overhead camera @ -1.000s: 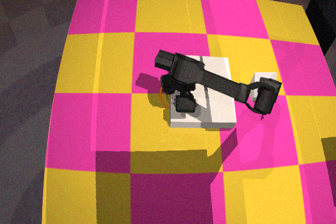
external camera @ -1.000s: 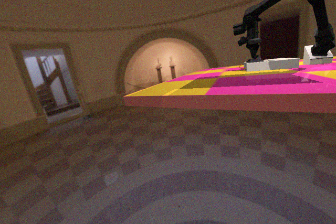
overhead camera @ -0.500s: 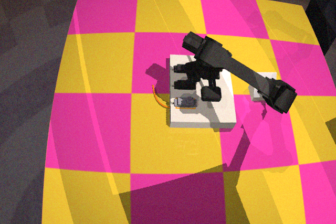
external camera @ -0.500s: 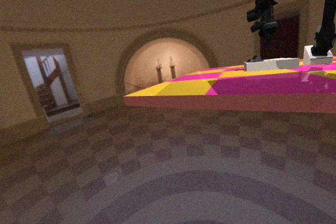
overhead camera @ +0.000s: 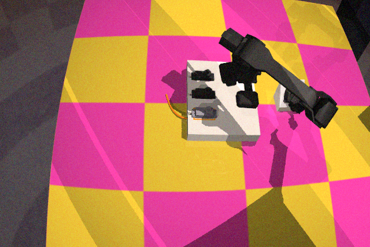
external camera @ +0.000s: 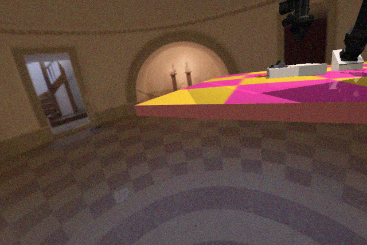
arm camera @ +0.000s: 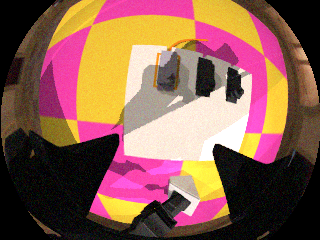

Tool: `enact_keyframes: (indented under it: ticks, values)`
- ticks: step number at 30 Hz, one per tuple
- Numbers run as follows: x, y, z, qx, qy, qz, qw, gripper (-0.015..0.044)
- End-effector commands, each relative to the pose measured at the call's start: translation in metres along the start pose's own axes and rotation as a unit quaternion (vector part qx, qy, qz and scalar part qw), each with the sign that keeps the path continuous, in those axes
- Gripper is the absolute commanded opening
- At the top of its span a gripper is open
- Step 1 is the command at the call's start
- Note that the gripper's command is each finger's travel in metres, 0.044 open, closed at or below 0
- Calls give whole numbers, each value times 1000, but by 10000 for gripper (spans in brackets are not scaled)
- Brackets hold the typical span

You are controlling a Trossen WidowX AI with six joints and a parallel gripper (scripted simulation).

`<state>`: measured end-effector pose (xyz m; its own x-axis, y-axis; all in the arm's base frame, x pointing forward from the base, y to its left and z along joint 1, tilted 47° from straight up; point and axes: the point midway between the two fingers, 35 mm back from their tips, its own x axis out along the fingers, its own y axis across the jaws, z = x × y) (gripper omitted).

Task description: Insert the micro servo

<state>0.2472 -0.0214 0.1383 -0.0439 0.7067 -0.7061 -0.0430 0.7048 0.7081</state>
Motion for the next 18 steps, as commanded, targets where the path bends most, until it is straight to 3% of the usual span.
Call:
enact_keyframes:
  ticks: [1, 18]
  values:
    - [-23, 0, 3, -1, -37, -28, 999, 440]
    - [-24, 0, 3, -1, -39, -30, 999, 440]
